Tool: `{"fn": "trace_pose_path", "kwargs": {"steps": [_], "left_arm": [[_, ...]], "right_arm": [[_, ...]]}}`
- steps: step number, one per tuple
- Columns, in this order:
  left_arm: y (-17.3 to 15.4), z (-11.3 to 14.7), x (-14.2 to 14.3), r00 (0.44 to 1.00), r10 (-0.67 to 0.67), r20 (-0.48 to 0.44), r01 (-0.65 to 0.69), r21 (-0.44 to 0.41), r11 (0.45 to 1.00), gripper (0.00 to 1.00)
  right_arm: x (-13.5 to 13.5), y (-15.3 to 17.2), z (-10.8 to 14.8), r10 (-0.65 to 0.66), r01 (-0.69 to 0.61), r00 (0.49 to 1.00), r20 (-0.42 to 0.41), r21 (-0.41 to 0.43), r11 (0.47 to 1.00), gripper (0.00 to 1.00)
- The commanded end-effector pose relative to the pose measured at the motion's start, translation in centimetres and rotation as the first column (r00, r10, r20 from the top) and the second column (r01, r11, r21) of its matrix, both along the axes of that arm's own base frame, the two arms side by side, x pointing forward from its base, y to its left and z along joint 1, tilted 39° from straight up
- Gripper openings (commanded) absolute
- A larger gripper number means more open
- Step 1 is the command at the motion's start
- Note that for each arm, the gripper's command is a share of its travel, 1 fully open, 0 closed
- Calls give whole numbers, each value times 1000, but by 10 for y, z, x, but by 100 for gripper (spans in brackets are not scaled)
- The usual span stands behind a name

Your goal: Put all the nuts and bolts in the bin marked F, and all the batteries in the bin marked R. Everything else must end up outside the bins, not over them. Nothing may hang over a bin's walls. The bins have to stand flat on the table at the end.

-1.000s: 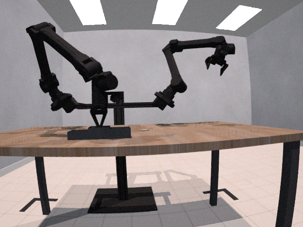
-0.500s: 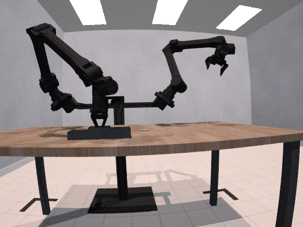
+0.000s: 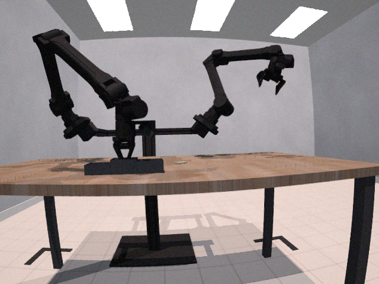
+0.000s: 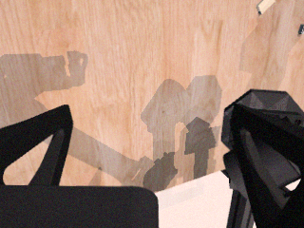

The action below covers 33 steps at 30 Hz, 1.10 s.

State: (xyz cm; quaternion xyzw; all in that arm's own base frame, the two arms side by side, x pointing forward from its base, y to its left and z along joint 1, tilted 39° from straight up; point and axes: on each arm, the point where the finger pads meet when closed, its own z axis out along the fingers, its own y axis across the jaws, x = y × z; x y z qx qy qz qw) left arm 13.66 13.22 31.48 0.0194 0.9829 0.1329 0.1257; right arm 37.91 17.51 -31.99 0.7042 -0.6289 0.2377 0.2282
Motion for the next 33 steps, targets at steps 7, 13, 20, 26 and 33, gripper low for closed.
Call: {"fn": "trace_pose_path", "kwargs": {"steps": [7, 13, 20, 26, 33], "left_arm": [[2, 25, -1, 999, 8, 44, -9, 40, 999, 100], [2, 25, -1, 999, 8, 44, -9, 40, 999, 100], [2, 25, -1, 999, 8, 44, -9, 40, 999, 100], [2, 25, -1, 999, 8, 44, -9, 40, 999, 100], [2, 25, -1, 999, 8, 44, -9, 40, 999, 100]], "right_arm": [[11, 9, 3, 6, -6, 1000, 18, 14, 1000, 29], [11, 9, 3, 6, -6, 1000, 18, 14, 1000, 29], [16, 8, -1, 7, -7, 1000, 10, 10, 1000, 29], [12, 10, 3, 6, -6, 1000, 18, 14, 1000, 29], [22, 25, 14, 15, -16, 999, 38, 27, 999, 29]]}}
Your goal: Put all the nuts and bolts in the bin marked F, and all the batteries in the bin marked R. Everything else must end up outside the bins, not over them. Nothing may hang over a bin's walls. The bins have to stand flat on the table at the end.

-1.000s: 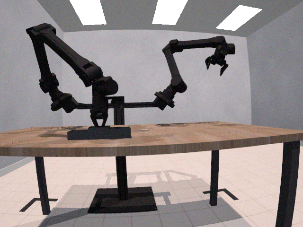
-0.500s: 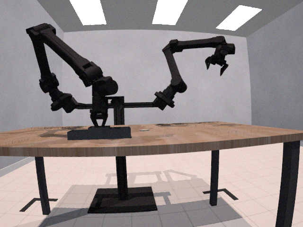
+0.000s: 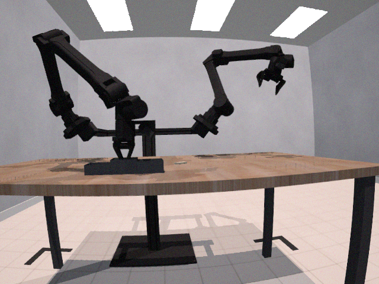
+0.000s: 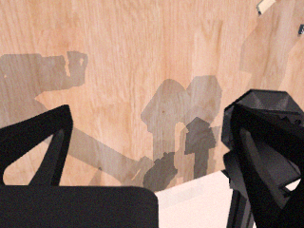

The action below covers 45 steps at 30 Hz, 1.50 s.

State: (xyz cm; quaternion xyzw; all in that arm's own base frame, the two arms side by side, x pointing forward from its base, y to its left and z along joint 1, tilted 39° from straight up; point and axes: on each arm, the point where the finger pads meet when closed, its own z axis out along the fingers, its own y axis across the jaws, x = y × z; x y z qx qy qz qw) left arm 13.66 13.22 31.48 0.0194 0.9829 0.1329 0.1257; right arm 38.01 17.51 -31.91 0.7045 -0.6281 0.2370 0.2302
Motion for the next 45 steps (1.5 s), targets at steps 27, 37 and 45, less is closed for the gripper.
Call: {"fn": "trace_pose_path", "kwargs": {"steps": [27, 37, 45], "left_arm": [[2, 25, -1, 999, 8, 44, -9, 40, 999, 100], [2, 25, -1, 999, 8, 44, -9, 40, 999, 100], [2, 25, -1, 999, 8, 44, -9, 40, 999, 100]], "right_arm": [[19, 55, 45, 13, -15, 999, 51, 41, 999, 29], [11, 44, 45, 5, -6, 1000, 23, 19, 1000, 29], [18, 77, 73, 13, -15, 999, 51, 44, 999, 100]]}}
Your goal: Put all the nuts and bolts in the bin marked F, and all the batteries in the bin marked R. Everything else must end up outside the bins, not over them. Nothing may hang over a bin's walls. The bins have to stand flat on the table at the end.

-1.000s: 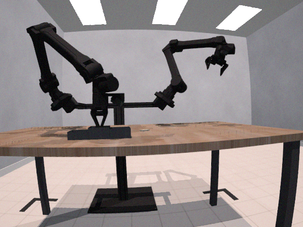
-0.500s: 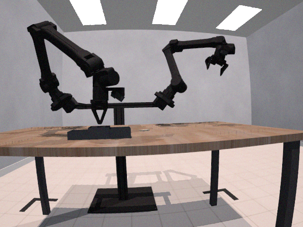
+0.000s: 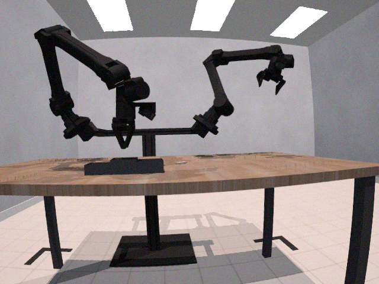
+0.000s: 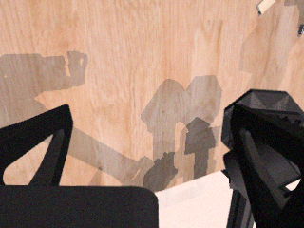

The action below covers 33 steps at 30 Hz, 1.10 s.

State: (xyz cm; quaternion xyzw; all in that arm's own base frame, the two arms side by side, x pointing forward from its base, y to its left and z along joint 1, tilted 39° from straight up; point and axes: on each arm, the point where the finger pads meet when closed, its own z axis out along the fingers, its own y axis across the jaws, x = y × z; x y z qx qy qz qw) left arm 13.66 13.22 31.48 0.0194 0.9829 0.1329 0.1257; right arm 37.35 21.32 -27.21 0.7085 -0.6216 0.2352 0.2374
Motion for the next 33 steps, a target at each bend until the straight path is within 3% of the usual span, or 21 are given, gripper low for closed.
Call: {"fn": "trace_pose_path", "kwargs": {"steps": [1, 12, 15, 17, 28, 33], "left_arm": [[2, 25, -1, 999, 8, 44, -9, 40, 999, 100], [2, 25, -1, 999, 8, 44, -9, 40, 999, 100], [2, 25, -1, 999, 8, 44, -9, 40, 999, 100], [2, 25, -1, 999, 8, 44, -9, 40, 999, 100], [2, 25, -1, 999, 8, 44, -9, 40, 999, 100], [2, 25, -1, 999, 8, 44, -9, 40, 999, 100]], "right_arm": [[24, 41, 29, 2, -6, 998, 68, 53, 999, 100], [21, 69, 66, 2, -6, 998, 68, 58, 998, 100], [30, 58, 69, -32, 28, 997, 69, 57, 998, 100], [20, 77, 75, 1, -5, 998, 68, 59, 998, 100], [16, 104, 112, 1, -6, 998, 68, 62, 998, 100], [23, 102, 122, -24, 20, 997, 68, 63, 998, 100]]}}
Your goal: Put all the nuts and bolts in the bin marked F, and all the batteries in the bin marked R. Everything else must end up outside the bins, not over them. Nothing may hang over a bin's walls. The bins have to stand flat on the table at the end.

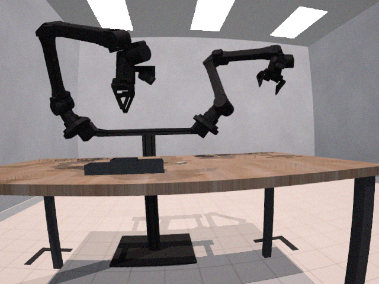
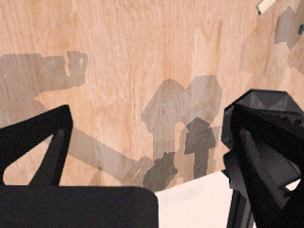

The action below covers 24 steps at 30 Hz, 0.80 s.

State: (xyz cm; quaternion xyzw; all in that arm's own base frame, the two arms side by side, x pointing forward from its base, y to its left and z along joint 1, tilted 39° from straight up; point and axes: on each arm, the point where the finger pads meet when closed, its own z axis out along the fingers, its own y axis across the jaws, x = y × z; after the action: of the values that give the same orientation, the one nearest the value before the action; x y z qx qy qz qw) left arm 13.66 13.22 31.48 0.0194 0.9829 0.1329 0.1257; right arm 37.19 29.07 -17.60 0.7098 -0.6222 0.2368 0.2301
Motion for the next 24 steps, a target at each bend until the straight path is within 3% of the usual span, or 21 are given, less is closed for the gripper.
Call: {"fn": "trace_pose_path", "kwargs": {"steps": [1, 3, 5, 24], "left_arm": [[2, 25, -1, 999, 8, 44, -9, 40, 999, 100], [2, 25, -1, 999, 8, 44, -9, 40, 999, 100], [2, 25, -1, 999, 8, 44, -9, 40, 999, 100], [2, 25, -1, 999, 8, 44, -9, 40, 999, 100]], "right_arm": [[17, 35, 29, -8, 5, 998, 56, 55, 998, 100], [16, 38, 30, -3, 0, 998, 57, 54, 999, 100], [11, 18, 15, -10, 9, 1000, 29, 26, 1000, 100], [1, 10, 13, -17, 17, 1000, 23, 15, 1000, 100]]}}
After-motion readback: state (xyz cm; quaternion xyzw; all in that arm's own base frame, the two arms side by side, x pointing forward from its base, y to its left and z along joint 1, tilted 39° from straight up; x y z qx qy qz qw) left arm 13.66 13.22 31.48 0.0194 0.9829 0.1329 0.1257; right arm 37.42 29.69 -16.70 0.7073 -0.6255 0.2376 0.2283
